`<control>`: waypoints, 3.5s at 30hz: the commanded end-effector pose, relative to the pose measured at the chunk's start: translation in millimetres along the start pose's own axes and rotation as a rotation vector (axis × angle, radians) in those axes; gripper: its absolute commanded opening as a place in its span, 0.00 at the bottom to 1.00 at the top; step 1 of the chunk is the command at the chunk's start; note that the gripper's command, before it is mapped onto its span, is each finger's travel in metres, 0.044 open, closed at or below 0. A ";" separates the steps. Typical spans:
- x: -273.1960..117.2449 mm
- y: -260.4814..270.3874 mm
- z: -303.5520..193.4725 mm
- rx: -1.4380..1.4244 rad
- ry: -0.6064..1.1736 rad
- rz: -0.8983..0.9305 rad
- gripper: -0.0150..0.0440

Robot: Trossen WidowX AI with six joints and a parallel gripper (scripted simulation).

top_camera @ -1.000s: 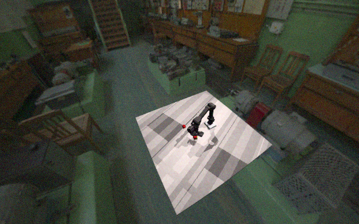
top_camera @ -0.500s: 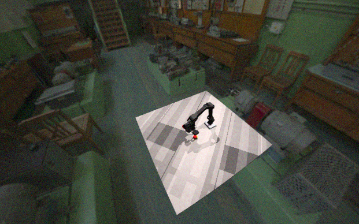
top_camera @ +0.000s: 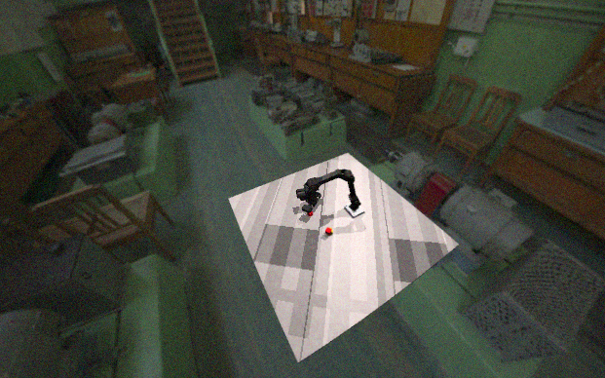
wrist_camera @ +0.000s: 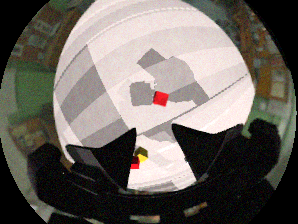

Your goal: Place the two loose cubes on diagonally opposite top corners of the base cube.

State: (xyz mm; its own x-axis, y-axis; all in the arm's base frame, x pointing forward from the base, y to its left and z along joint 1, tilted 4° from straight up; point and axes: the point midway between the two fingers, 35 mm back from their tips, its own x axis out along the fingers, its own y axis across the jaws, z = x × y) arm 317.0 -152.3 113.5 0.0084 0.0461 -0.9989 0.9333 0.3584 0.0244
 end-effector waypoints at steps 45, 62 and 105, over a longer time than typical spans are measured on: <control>91.0 -31.5 33.8 0.348 -0.006 -0.002 0.70; 101.5 -31.7 33.5 0.348 -0.006 -0.002 0.43; -8.4 -26.5 26.3 0.283 -0.006 -0.002 0.43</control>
State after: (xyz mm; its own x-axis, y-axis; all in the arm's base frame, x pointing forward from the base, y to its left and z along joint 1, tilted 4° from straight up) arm 300.0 -192.8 117.4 0.0082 0.0419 -0.9991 0.9994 0.0345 0.0096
